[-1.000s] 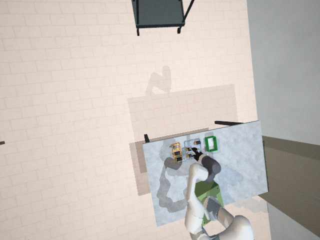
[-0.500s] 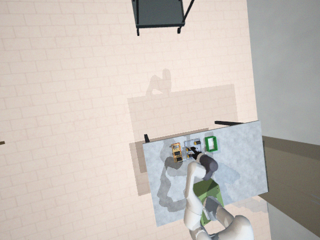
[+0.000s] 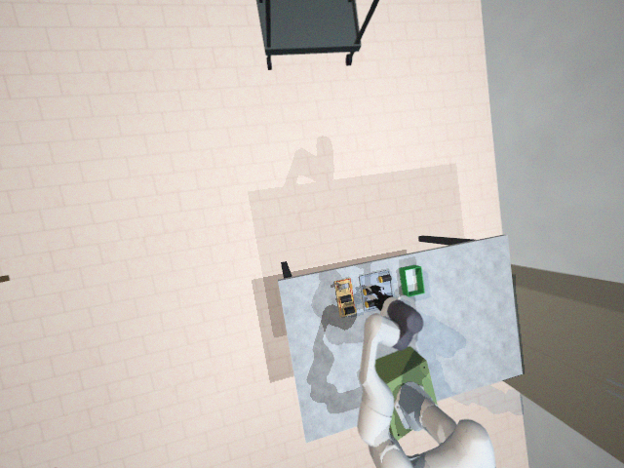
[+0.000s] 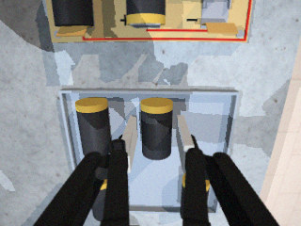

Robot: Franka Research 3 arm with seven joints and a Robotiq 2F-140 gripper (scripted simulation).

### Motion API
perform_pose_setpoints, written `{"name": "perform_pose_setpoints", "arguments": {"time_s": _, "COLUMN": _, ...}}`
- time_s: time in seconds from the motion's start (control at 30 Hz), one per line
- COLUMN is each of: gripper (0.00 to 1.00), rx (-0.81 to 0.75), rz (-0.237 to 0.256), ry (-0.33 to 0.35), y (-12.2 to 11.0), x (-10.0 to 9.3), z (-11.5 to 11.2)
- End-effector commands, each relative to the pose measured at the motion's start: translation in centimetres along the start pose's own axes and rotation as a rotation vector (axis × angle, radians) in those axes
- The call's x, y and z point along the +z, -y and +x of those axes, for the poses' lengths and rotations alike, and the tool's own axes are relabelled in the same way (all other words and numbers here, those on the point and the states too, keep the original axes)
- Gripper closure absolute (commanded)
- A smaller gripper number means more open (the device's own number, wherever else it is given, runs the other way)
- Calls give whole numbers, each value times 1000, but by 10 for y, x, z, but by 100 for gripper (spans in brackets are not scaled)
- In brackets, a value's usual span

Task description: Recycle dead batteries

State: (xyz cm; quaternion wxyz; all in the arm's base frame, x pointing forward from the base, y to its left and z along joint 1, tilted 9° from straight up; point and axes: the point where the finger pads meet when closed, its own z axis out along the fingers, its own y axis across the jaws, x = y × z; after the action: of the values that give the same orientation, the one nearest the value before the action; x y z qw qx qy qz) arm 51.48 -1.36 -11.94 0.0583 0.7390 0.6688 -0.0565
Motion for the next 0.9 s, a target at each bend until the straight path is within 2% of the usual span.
{"name": "perform_pose_setpoints", "arguments": {"time_s": 0.0, "gripper": 71, "rx": 4, "rz": -5, "ry": 1, "y": -1, "x": 3, "z": -1}}
{"name": "perform_pose_setpoints", "arguments": {"time_s": 0.27, "gripper": 71, "rx": 4, "rz": -5, "ry": 1, "y": -1, "x": 3, "z": -1}}
{"name": "perform_pose_setpoints", "arguments": {"time_s": 0.3, "gripper": 84, "rx": 4, "rz": -5, "ry": 1, "y": -1, "x": 3, "z": -1}}
{"name": "perform_pose_setpoints", "arguments": {"time_s": 0.87, "gripper": 84, "rx": 4, "rz": -5, "ry": 1, "y": -1, "x": 3, "z": -1}}
